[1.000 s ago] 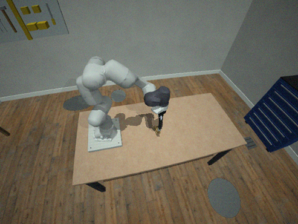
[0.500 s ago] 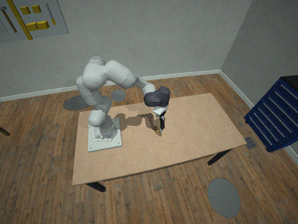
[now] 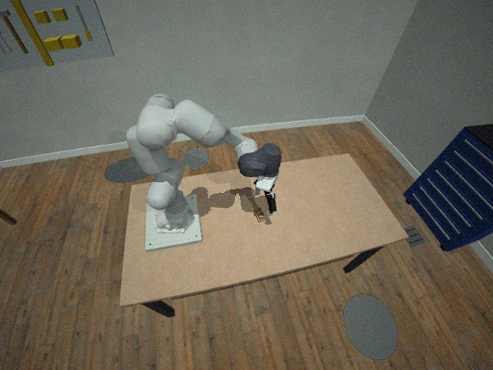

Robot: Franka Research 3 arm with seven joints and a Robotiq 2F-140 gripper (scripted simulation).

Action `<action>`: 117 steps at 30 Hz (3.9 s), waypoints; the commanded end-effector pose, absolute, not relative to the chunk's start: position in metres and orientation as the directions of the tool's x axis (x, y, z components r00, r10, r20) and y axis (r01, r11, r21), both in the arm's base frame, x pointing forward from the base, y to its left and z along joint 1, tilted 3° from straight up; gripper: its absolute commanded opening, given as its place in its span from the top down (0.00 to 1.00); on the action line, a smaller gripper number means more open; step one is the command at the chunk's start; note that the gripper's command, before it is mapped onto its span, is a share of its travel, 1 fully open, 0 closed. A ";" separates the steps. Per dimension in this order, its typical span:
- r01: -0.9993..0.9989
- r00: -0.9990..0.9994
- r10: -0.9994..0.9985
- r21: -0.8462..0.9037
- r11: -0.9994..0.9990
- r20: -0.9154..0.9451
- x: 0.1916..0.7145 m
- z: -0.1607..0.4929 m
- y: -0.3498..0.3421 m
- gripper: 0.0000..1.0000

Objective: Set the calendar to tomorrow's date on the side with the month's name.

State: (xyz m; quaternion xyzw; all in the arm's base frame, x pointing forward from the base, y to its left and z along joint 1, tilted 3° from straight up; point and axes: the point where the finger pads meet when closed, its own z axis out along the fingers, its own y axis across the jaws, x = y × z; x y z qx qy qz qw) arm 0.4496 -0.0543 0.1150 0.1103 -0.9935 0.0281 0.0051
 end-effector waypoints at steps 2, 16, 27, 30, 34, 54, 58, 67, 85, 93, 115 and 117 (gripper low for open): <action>-0.400 -0.917 -0.399 -0.041 0.916 0.019 0.450 0.113 -0.055 0.00; -0.592 -0.806 -0.591 -0.036 0.805 0.028 0.450 0.111 -0.055 0.00; -0.701 -0.713 -0.700 -0.031 0.713 0.033 0.450 0.109 -0.055 0.00; -0.754 -0.657 -0.753 -0.029 0.656 0.035 0.450 0.108 -0.055 0.00; -0.785 -0.619 -0.785 -0.027 0.618 0.036 0.450 0.108 -0.055 0.00; -0.944 -0.329 -0.943 -0.013 0.328 0.044 0.450 0.104 -0.055 0.00; -0.963 -0.268 -0.962 -0.010 0.268 0.045 0.449 0.103 -0.055 0.00; -0.991 -0.134 -0.990 -0.004 0.134 0.046 0.449 0.102 -0.055 0.00; -0.990 0.139 -0.989 0.010 -0.139 0.046 0.449 0.099 -0.055 0.00; -0.989 0.150 -0.988 0.010 -0.150 0.046 0.449 0.098 -0.055 0.71; -0.989 0.150 -0.988 0.010 -0.150 0.046 0.449 0.098 -0.055 0.71; -0.989 0.150 -0.988 0.010 -0.150 0.046 0.449 0.098 -0.055 0.71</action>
